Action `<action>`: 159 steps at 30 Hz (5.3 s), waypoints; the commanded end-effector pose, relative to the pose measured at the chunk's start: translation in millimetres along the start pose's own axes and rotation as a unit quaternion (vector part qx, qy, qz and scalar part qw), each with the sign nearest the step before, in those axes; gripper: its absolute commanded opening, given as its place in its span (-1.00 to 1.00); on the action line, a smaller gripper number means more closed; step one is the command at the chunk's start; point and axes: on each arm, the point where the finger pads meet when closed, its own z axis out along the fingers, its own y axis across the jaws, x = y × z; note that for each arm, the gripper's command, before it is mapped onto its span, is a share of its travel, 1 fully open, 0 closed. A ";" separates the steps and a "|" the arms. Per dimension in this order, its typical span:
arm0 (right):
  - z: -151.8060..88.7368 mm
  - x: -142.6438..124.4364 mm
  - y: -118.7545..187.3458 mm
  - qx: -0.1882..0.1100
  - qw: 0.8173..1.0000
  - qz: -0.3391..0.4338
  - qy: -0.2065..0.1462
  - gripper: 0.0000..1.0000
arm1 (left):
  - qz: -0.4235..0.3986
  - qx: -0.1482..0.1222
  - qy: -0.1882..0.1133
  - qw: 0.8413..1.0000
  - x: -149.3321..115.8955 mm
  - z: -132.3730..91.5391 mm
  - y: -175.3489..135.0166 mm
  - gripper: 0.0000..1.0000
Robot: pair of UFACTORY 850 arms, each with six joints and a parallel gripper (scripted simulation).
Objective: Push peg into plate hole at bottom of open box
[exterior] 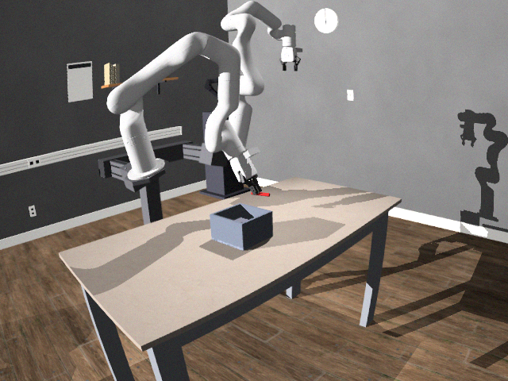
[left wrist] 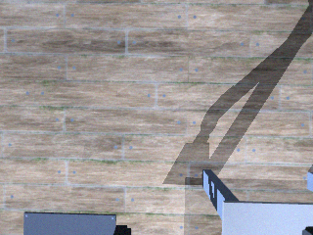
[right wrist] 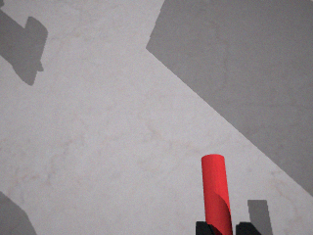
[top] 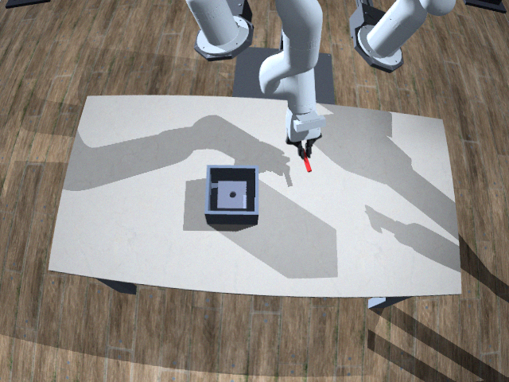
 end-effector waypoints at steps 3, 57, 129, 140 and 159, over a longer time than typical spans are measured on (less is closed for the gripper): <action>0.0 3.4 0.5 -0.067 0.991 0.112 0.005 -1.00 | 0.004 0.000 0.006 1.000 2.7 -0.9 0.0 1.00; 0.2 2.7 1.3 -0.100 0.967 0.214 -0.098 -1.00 | 0.004 0.000 0.006 1.000 2.7 -0.9 0.0 1.00; -1.9 0.3 0.0 0.014 0.806 0.226 -0.546 -1.00 | 0.004 0.000 0.006 1.000 2.7 -0.9 0.0 1.00; -2.1 0.6 0.0 0.037 0.751 0.223 -0.621 -1.00 | 0.004 0.000 0.006 1.000 2.7 -0.9 0.0 1.00; -2.2 1.0 0.1 0.057 0.693 0.220 -0.684 -1.00 | 0.004 0.000 0.006 1.000 2.7 -0.9 0.0 1.00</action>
